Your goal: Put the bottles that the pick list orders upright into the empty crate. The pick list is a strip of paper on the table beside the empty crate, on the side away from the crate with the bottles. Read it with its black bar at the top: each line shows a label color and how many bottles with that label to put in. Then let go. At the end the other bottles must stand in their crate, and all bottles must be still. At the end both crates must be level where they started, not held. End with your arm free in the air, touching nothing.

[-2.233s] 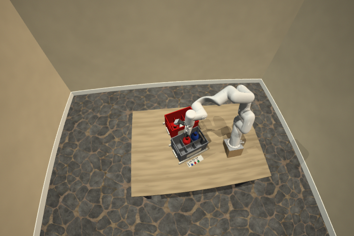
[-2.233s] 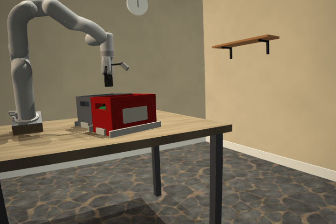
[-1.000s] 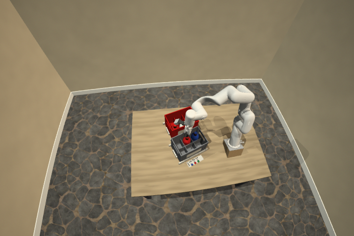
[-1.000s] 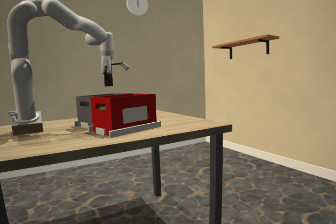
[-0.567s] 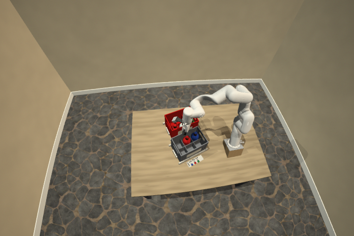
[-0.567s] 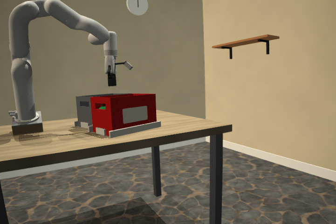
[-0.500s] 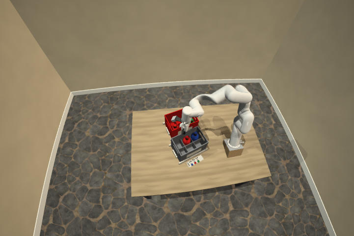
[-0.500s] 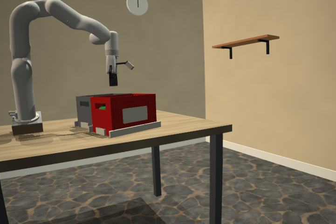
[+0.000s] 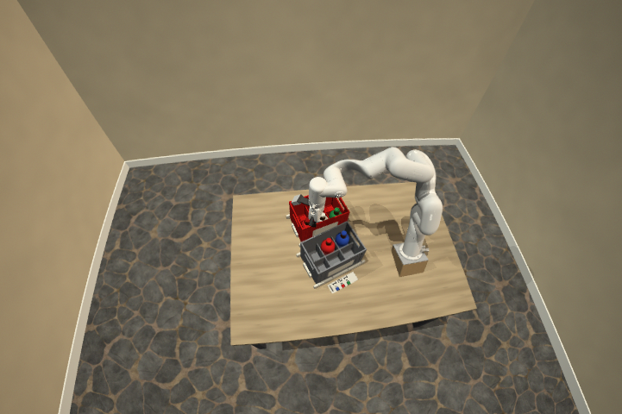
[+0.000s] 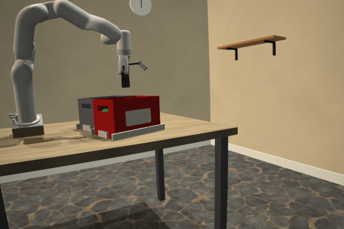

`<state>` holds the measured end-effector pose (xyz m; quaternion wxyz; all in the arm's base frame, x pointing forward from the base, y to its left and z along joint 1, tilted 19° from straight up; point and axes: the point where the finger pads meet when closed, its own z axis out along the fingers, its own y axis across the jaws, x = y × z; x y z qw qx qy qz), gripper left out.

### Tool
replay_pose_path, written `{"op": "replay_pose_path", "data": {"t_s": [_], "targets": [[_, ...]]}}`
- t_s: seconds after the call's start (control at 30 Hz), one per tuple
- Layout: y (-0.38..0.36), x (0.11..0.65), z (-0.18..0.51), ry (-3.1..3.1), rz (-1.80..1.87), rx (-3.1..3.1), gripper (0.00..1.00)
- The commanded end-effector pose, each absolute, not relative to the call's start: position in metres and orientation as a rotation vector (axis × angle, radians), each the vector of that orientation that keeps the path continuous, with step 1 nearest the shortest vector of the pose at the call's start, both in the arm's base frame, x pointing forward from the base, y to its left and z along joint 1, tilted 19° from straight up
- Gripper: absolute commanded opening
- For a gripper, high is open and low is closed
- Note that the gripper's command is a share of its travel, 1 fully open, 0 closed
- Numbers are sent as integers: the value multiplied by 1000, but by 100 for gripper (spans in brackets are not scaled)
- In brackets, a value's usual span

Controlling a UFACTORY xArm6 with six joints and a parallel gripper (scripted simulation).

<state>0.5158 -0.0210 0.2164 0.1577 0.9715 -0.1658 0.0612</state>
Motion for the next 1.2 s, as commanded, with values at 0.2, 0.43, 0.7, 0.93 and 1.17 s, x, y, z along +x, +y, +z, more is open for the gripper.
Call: {"op": "replay_pose_path", "data": {"t_s": [0.2,0.43,0.7,0.93,1.17], "targets": [[-50,550,231,-474,177,2780,65],[-56,557,233,-474,177,2780,65],[-56,557,233,-474,177,2780,65],[-58,557,227,-474,177,2780,65],[-61,558,218,-474,177,2780,65]]}}
